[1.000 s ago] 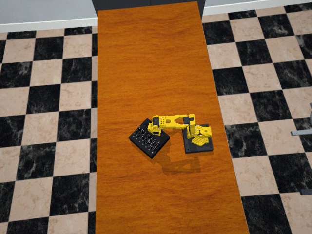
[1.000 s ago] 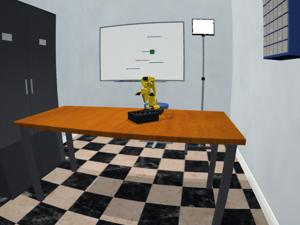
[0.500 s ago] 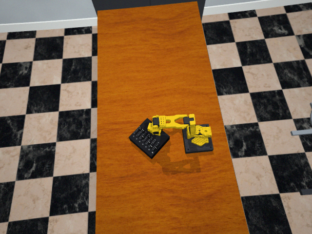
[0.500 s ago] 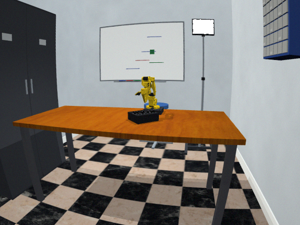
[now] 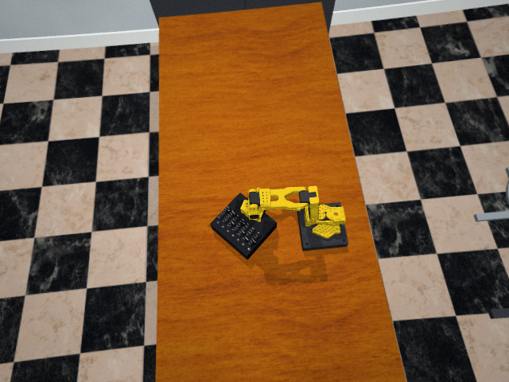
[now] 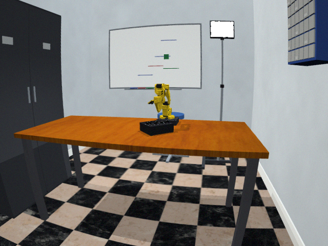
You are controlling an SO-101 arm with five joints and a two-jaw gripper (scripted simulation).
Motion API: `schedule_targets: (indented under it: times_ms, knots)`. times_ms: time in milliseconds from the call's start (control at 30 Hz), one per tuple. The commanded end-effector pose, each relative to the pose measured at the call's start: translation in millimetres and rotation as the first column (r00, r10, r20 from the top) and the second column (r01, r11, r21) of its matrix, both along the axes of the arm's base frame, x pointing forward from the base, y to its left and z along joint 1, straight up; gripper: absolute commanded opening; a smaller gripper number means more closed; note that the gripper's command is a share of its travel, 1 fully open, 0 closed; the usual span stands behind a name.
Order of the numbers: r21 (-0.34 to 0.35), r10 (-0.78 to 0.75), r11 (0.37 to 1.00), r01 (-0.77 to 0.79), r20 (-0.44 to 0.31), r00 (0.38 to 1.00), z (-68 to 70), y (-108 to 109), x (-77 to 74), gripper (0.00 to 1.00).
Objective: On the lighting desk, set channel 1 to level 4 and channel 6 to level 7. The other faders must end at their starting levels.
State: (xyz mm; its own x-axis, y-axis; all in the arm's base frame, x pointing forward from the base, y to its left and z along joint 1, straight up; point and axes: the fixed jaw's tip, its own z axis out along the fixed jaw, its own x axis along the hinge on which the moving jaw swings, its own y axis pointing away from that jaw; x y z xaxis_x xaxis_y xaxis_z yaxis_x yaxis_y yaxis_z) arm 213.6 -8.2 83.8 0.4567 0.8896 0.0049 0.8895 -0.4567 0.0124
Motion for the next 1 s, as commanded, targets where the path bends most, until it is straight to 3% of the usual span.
schedule_targets:
  times_ms: [0,600,967]
  knots:
    - [0.001,-0.041,0.999,0.041,0.002,0.999,0.2,-2.7,-0.4,0.0]
    - [0.006,-0.275,0.961,0.275,0.007,0.961,-0.1,-7.0,2.1,0.0]
    - [0.014,-0.52,0.854,0.52,0.011,0.854,-0.5,-11.7,4.6,0.0]
